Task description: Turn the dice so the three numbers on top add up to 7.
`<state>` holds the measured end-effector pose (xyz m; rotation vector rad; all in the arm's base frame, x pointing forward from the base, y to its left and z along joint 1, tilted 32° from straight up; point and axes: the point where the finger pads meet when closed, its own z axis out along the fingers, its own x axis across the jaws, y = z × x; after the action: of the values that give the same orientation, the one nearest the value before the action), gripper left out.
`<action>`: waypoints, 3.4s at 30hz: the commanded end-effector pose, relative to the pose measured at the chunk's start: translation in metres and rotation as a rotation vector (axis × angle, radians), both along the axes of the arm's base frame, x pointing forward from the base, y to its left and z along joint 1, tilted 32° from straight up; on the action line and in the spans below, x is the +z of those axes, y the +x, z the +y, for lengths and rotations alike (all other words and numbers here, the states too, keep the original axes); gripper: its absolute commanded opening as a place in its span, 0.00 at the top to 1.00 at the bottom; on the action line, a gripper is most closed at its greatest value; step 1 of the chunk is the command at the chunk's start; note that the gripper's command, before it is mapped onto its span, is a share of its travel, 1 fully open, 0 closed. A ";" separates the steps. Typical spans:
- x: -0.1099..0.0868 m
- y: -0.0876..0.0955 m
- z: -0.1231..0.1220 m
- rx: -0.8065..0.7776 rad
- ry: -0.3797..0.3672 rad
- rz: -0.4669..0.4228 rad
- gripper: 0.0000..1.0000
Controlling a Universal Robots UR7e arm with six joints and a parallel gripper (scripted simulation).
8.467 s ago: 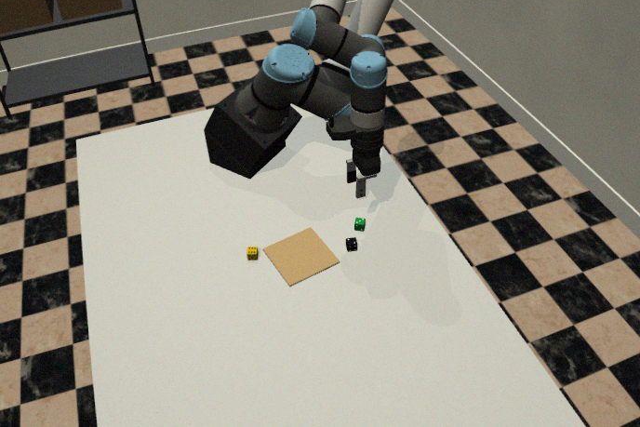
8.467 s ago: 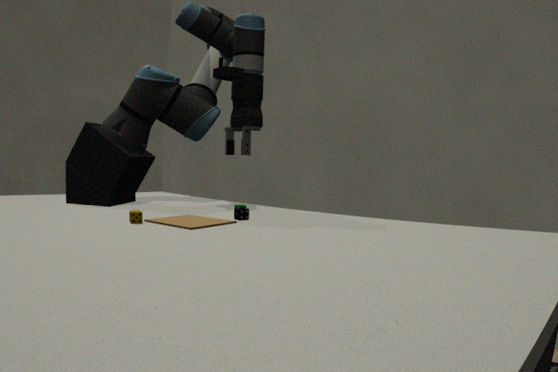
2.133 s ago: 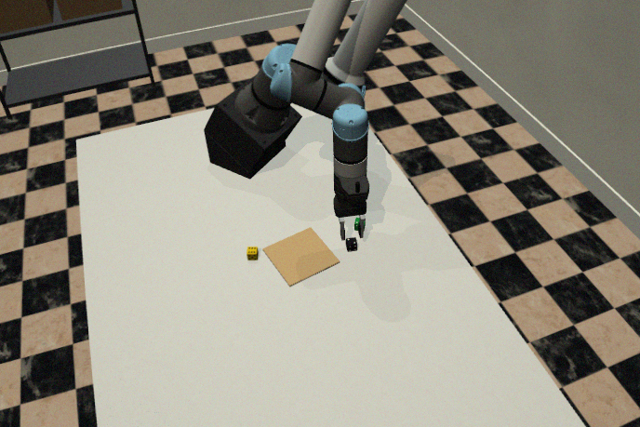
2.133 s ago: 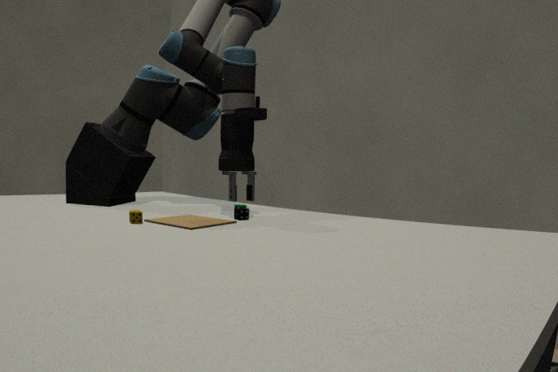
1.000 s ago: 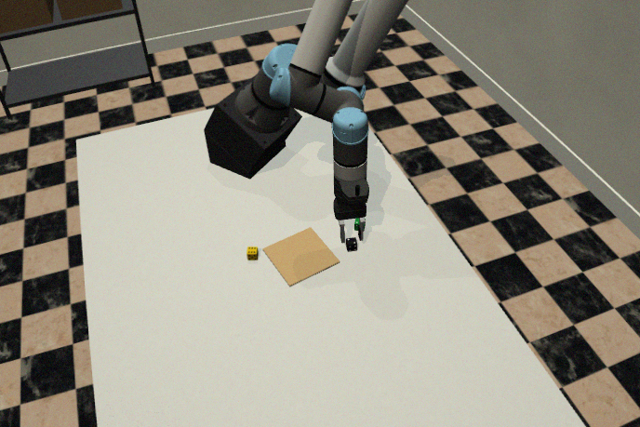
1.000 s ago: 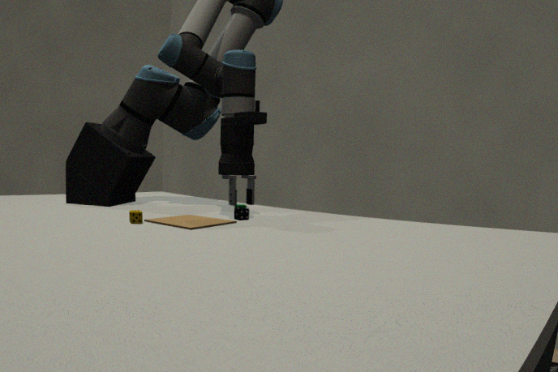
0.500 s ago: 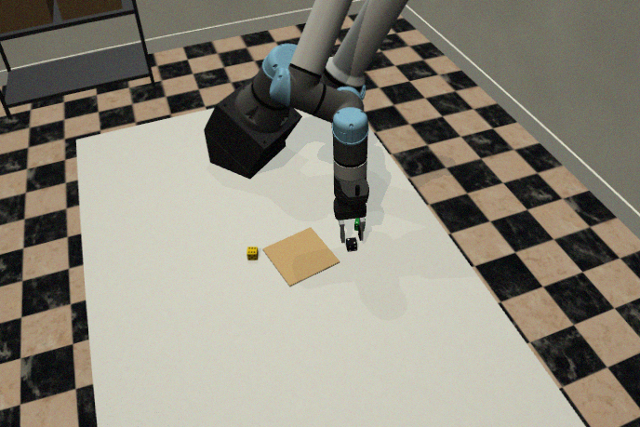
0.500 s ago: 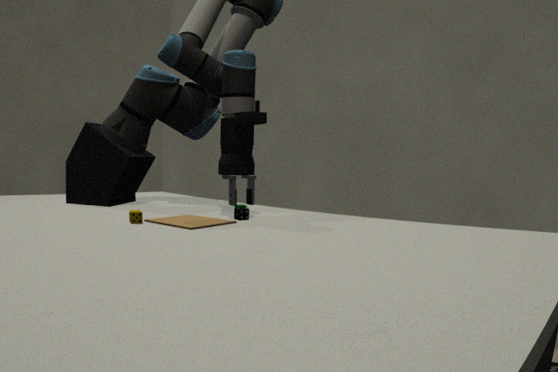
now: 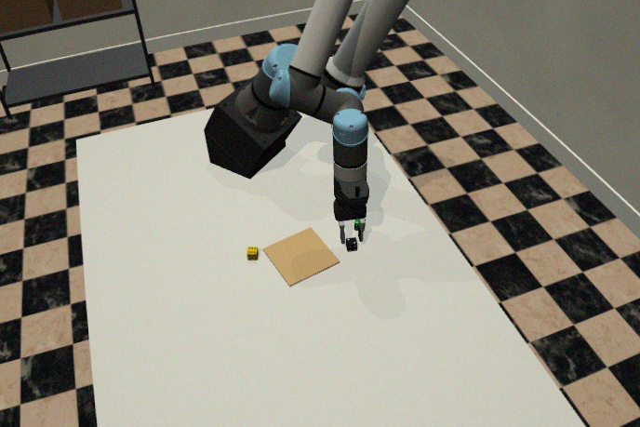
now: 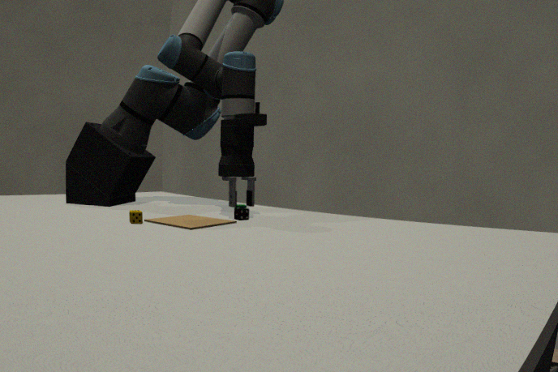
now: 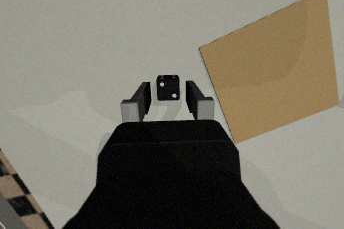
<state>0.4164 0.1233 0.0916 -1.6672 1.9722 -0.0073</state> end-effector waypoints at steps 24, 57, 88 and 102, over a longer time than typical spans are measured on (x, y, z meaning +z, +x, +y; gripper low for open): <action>-0.023 0.011 0.009 0.000 0.000 -0.001 0.21; -0.023 0.011 0.009 0.000 0.000 -0.001 0.51; -0.023 0.011 0.009 0.000 0.000 -0.001 0.51; -0.020 0.010 0.008 0.000 0.000 -0.001 0.51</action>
<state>0.4269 0.1321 0.0694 -1.6672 1.9727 -0.0068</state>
